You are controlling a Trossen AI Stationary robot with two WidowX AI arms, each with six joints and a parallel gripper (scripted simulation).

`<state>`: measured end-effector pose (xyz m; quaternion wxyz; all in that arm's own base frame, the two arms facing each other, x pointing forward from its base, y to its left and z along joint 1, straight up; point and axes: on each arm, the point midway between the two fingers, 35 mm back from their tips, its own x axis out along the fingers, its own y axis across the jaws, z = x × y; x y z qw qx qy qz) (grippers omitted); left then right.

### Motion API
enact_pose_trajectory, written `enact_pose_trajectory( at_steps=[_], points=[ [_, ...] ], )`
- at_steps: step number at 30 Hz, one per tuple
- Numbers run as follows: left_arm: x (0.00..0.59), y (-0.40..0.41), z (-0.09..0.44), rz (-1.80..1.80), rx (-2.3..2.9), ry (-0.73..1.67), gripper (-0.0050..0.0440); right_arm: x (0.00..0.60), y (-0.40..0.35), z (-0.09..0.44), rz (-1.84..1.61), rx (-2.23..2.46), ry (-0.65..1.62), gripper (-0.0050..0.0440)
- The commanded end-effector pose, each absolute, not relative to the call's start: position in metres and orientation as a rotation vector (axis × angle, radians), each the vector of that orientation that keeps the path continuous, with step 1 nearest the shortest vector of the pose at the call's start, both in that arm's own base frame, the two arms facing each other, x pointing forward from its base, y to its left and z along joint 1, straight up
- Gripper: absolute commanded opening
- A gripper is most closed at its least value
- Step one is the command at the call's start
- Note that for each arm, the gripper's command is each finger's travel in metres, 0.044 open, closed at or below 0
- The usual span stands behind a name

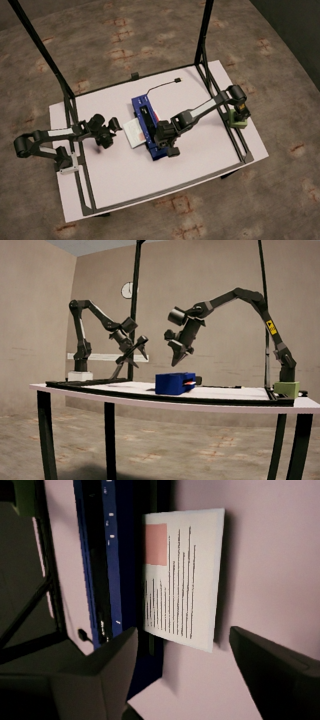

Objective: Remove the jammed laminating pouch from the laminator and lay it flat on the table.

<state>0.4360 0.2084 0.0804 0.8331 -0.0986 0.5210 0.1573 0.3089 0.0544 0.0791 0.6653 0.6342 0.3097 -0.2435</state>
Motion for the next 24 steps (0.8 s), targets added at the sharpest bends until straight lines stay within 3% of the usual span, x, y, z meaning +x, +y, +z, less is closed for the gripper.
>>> enact_pose_trajectory(
  at_steps=[1, 8, 14, 24],
  points=[
    [0.437, 0.208, 0.087, 0.333, -0.202, 1.090, -0.0050, 0.312, 0.055, 0.086, -0.533, 1.440, 0.685, 0.0268],
    [0.441, 0.210, 0.086, 0.337, -0.200, 1.074, -0.0050, 0.312, 0.055, 0.086, -0.533, 1.440, 0.685, 0.0268],
    [0.451, 0.214, 0.032, 0.333, -0.202, 1.090, -0.0050, 0.312, 0.055, 0.086, -0.533, 1.440, 0.685, 0.0268],
    [0.451, 0.214, 0.032, 0.333, -0.202, 1.090, -0.0050, 0.312, 0.055, 0.086, -0.533, 1.440, 0.685, 0.0268]
  ],
)
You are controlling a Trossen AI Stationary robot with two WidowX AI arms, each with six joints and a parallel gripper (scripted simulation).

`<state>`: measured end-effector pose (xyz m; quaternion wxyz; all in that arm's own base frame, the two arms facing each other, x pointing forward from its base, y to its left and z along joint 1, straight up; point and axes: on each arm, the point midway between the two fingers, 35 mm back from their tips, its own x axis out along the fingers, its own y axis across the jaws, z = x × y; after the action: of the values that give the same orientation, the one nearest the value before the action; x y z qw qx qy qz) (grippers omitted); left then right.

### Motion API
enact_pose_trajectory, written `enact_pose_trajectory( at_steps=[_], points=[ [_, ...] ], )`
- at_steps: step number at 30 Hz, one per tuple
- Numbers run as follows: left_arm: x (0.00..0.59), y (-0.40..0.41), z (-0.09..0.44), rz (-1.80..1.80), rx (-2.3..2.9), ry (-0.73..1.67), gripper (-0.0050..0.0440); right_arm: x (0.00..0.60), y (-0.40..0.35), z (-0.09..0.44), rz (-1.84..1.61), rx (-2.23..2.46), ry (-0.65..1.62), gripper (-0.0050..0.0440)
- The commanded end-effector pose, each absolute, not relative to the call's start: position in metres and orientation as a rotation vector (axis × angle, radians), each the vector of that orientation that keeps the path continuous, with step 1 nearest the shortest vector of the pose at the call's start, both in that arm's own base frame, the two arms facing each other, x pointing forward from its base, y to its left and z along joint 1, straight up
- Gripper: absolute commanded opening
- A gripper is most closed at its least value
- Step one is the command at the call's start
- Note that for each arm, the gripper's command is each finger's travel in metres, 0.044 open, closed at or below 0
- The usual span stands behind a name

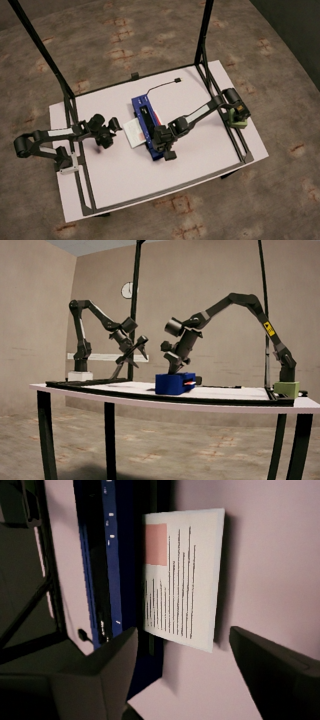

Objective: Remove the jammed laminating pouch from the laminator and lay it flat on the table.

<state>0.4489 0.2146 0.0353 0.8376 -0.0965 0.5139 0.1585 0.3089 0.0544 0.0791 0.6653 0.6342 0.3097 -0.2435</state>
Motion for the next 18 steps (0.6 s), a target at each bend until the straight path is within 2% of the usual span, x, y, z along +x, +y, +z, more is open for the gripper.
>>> enact_pose_trajectory(
  at_steps=[1, 17, 18],
  points=[
    [0.451, 0.215, 0.040, 0.336, -0.199, 1.075, -0.0050, 0.312, 0.055, 0.086, -0.533, 1.440, 0.685, 0.0268],
    [0.450, 0.214, 0.032, 0.334, -0.201, 1.089, -0.0050, 0.312, 0.055, 0.086, -0.533, 1.440, 0.685, 0.0268],
    [0.449, 0.215, 0.057, 0.338, -0.197, 1.065, -0.0050, 0.312, 0.055, 0.086, -0.533, 1.440, 0.685, 0.0268]
  ],
)
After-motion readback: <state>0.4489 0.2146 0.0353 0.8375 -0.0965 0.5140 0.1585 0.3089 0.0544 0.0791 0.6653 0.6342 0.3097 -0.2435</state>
